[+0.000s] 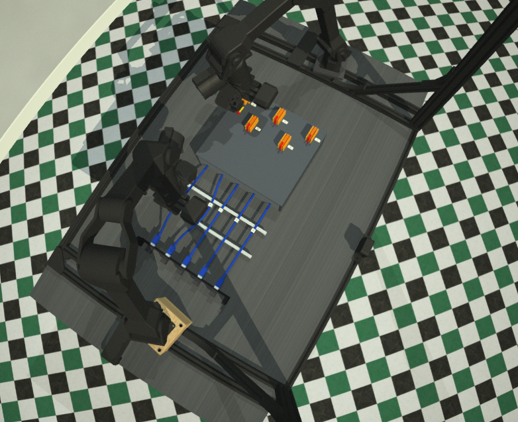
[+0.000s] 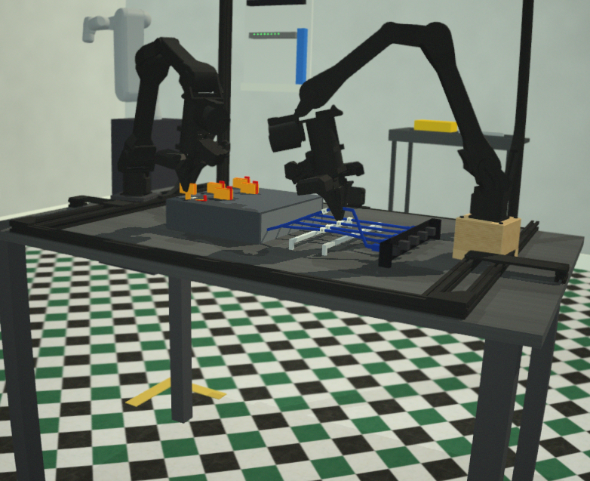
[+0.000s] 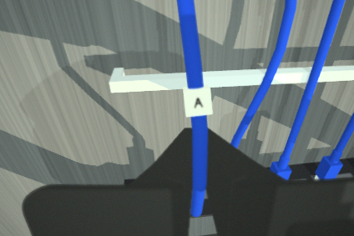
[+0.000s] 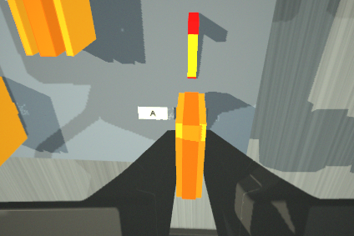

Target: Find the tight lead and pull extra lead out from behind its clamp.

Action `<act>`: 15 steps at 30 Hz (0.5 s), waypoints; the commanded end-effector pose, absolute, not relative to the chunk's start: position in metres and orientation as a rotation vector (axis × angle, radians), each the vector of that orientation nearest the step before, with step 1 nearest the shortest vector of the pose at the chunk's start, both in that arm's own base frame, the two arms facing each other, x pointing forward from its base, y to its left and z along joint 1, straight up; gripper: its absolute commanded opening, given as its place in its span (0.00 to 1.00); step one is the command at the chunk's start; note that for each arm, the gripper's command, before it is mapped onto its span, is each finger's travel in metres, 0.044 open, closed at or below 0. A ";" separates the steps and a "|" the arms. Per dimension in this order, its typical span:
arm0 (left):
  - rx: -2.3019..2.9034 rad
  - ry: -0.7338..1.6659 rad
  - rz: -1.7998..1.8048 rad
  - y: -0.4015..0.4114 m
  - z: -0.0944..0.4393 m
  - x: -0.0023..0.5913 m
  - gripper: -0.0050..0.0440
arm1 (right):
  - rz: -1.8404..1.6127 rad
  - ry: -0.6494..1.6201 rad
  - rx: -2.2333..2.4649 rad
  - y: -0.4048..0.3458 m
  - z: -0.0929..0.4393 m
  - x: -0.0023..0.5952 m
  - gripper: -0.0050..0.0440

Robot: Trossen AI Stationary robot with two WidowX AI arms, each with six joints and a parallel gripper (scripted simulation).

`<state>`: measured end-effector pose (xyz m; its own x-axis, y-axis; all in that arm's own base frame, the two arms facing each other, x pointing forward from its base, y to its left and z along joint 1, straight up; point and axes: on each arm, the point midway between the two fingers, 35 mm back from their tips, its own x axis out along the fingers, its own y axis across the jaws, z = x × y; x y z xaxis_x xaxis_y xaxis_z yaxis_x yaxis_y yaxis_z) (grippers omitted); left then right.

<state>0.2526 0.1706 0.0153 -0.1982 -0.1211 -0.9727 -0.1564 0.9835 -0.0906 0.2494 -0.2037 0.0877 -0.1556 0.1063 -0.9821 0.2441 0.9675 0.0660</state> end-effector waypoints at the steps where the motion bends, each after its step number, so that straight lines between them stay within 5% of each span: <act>1: -0.172 1.704 0.056 0.175 0.042 0.265 0.00 | -0.138 1.698 0.248 -0.205 0.106 0.251 0.00; 7: -0.172 1.704 0.056 0.175 0.042 0.265 0.00 | -0.138 1.698 0.248 -0.205 0.106 0.251 0.00; 8: -0.192 1.746 0.046 0.174 -0.024 0.257 0.00 | -0.136 1.705 0.250 -0.205 0.106 0.252 0.00; 15: -0.192 1.746 0.046 0.174 -0.024 0.257 0.00 | -0.136 1.705 0.250 -0.205 0.106 0.252 0.00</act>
<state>0.2605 0.1736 -0.0114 -0.1573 -0.0979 -0.9827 -0.1494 0.9860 -0.0743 0.2496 -0.2037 0.0877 -0.1620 0.1093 -0.9807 0.2441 0.9674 0.0675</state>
